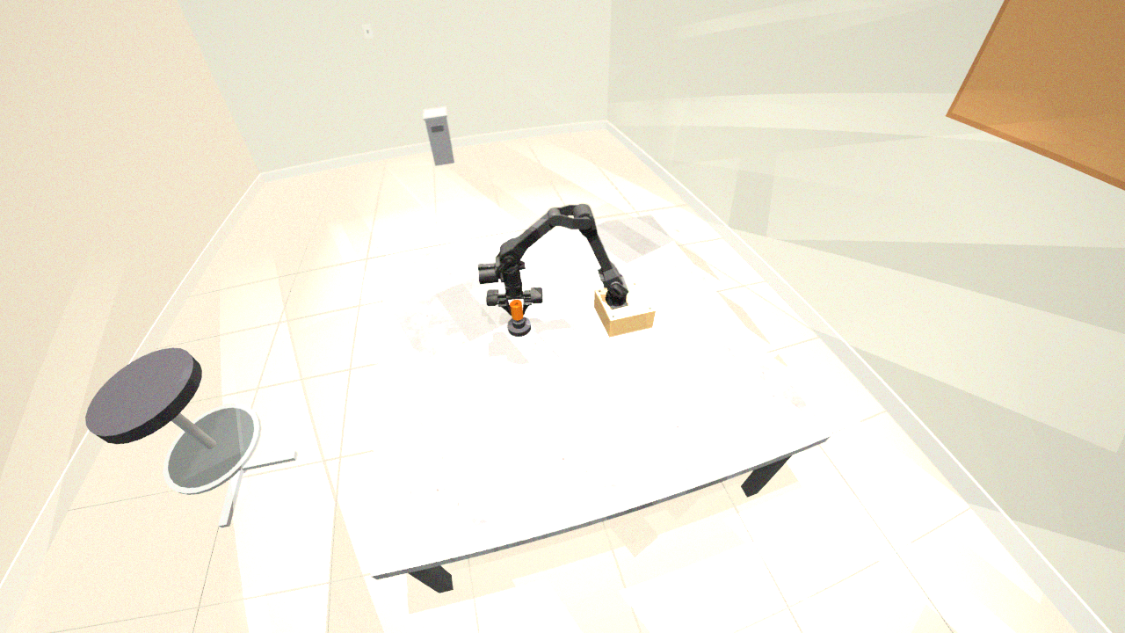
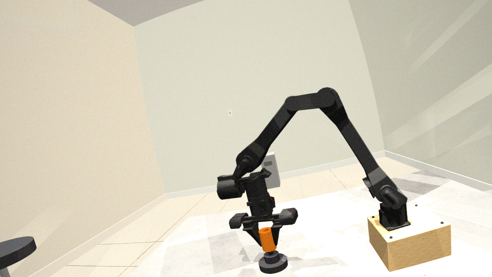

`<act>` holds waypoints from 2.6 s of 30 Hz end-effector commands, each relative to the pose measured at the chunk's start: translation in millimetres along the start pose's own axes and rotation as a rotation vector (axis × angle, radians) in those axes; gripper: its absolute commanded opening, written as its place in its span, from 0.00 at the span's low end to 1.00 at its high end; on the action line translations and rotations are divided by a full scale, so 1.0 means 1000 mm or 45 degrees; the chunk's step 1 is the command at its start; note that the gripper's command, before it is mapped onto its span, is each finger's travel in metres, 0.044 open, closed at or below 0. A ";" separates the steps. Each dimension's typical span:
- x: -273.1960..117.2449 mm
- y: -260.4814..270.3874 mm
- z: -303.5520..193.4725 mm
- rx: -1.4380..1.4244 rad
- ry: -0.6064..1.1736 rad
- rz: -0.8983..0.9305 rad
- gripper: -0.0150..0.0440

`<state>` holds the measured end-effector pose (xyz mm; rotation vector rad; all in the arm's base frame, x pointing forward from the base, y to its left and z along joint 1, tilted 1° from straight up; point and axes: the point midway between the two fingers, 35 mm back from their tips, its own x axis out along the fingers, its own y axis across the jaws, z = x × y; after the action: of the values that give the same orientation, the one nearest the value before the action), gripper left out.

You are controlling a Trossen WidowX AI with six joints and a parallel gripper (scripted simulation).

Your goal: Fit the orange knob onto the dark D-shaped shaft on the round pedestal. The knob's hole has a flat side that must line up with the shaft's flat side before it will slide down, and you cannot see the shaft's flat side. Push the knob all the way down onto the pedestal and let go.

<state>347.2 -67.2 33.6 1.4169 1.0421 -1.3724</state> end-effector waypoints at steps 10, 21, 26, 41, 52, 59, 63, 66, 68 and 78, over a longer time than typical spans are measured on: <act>-0.005 0.003 0.000 0.272 0.002 0.006 0.25; -0.001 0.000 0.000 0.272 0.002 0.006 0.25; 0.000 0.000 0.000 0.272 0.002 0.006 0.25; 0.001 0.001 0.000 0.245 0.002 0.006 0.25; 0.001 0.001 0.000 0.245 0.002 0.006 0.25; 0.001 0.001 0.000 0.245 0.002 0.006 0.25; 0.001 0.001 0.000 0.245 0.002 0.006 0.25; 0.001 0.001 0.000 0.245 0.002 0.006 0.25; 0.001 0.001 0.000 0.245 0.002 0.006 0.25; -0.006 0.001 0.000 0.287 0.002 0.006 0.25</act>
<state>346.5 -67.2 34.5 1.5652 0.9218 -1.5175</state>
